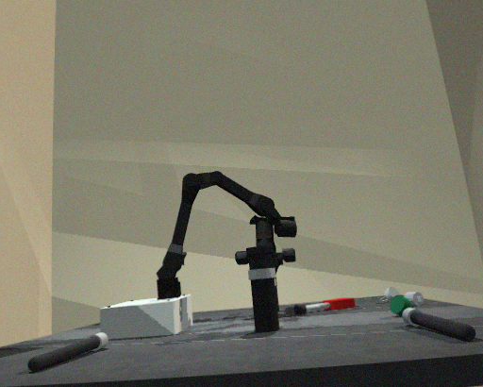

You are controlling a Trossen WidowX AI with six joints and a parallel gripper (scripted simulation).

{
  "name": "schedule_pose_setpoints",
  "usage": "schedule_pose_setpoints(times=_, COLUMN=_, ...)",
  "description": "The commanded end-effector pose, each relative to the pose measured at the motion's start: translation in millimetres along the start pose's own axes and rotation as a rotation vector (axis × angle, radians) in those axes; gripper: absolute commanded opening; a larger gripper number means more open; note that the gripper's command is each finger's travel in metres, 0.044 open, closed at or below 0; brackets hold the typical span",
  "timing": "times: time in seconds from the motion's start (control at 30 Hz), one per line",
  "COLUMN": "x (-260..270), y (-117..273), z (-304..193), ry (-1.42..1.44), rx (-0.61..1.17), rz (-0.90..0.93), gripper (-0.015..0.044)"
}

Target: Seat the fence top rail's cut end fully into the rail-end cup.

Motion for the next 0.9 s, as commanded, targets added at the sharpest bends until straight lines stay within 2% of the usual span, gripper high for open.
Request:
schedule_pose_setpoints(times=0.0, x=0.1, y=0.7, z=-2.3, ry=-0.001, rx=0.006, rz=-0.005, gripper=0.0000)
schedule_pose_setpoints(times=0.87, x=-0.1, y=1.5, z=-2.4, ry=-0.002, rx=0.008, rz=-0.001, gripper=0.0000)
Point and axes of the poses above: the point midway between the two fingers, 35 mm back from their tips, its own y axis back along the fingers, its own x axis across the jaws, z = x × y, the point moved 10 cm from there along y, back along the fingers, and after that the axes turned 10 degrees about -y, right-handed, at the moved point
